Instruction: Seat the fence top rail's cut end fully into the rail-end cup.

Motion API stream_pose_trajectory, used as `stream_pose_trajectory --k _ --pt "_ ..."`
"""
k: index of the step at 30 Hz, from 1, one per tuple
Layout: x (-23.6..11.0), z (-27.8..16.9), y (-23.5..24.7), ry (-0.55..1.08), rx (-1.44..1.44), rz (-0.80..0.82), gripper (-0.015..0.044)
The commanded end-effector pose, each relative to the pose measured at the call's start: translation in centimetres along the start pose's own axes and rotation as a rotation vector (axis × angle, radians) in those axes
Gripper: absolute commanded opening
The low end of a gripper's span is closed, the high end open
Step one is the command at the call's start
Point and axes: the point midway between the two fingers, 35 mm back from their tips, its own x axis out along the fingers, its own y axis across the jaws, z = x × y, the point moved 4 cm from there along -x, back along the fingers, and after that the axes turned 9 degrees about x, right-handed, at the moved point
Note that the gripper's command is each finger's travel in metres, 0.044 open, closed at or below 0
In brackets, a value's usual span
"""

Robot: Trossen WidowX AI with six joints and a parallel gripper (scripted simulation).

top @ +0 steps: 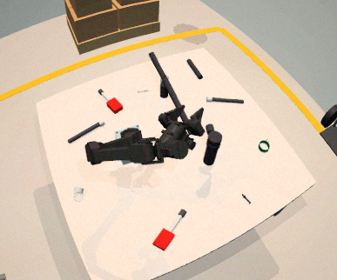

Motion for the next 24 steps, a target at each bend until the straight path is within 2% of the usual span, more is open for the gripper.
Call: stream_pose_trajectory --k 1,7,14,19,24 --pt "5.5 4.1 -0.9 -0.118 -0.122 -0.161 0.0440" --pt "13.2 8.8 -4.4 -0.269 -0.427 -0.446 0.0440" --pt "20.5 12.3 -11.9 -0.358 -0.946 -0.876 0.0440" --pt "23.9 13.7 -18.3 -0.348 -1.408 -1.215 0.0440" --pt "25.7 14.2 -24.3 -0.283 -1.900 -1.537 0.0440"
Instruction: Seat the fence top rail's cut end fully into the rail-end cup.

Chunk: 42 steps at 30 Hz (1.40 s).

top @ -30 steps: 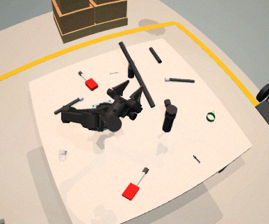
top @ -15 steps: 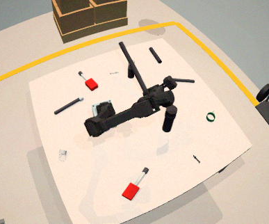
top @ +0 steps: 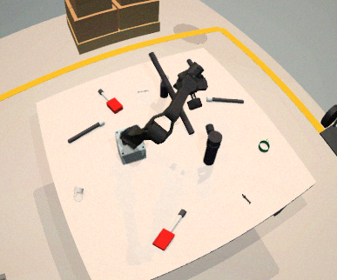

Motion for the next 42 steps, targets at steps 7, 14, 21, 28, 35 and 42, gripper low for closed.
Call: stream_pose_trajectory --k 7,14,21,28,35,42 --pt "2.4 -3.3 2.6 -0.051 -0.402 -0.197 0.0440" --pt "2.4 -2.5 1.5 -0.047 -0.514 -0.217 0.0440" --pt "2.3 0.6 -3.4 0.005 -0.979 -0.314 0.0440" --pt "1.8 2.9 -9.0 0.139 -1.464 -0.422 0.0440" --pt "1.7 3.3 -10.2 0.179 -1.564 -0.441 0.0440" --pt "1.7 3.3 -10.2 0.179 -1.564 -0.441 0.0440"
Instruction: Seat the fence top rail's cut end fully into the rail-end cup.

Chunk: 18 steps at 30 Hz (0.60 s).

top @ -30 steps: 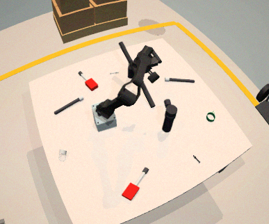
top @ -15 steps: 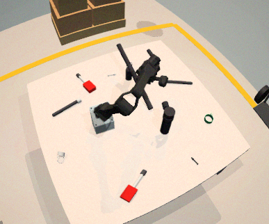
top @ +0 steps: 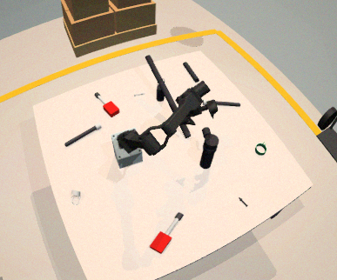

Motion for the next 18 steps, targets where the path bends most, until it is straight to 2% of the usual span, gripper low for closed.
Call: stream_pose_trajectory --k 1,6,12,18 --pt "0.3 -0.6 0.3 0.016 -0.070 0.002 0.0440" --pt "0.4 -0.6 0.3 0.016 -0.070 0.002 0.0440" --pt "2.9 -1.0 1.7 0.017 -0.070 0.001 0.0440" --pt "3.1 -0.9 1.7 0.017 -0.070 0.001 0.0440"
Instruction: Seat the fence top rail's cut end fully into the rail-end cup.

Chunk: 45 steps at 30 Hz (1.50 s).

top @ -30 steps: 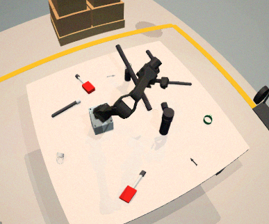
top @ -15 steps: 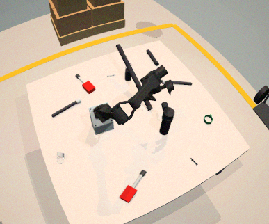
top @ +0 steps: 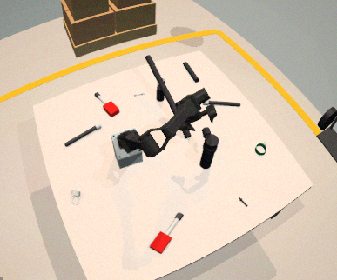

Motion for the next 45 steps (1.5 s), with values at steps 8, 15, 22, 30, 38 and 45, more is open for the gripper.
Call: stream_pose_trajectory --k 8,15,22,30,38,45 --pt "1.5 0.2 0.3 -0.003 -0.007 0.006 0.0440" --pt "2.7 0.2 0.2 -0.004 -0.007 0.007 0.0440" --pt "3.8 0.2 0.2 -0.004 -0.006 0.007 0.0440" --pt "5.1 0.2 0.2 -0.003 -0.007 0.006 0.0440" --pt "6.4 0.0 0.3 -0.001 -0.007 0.003 0.0440" --pt "7.1 -0.1 0.3 0.001 -0.008 0.000 0.0440"
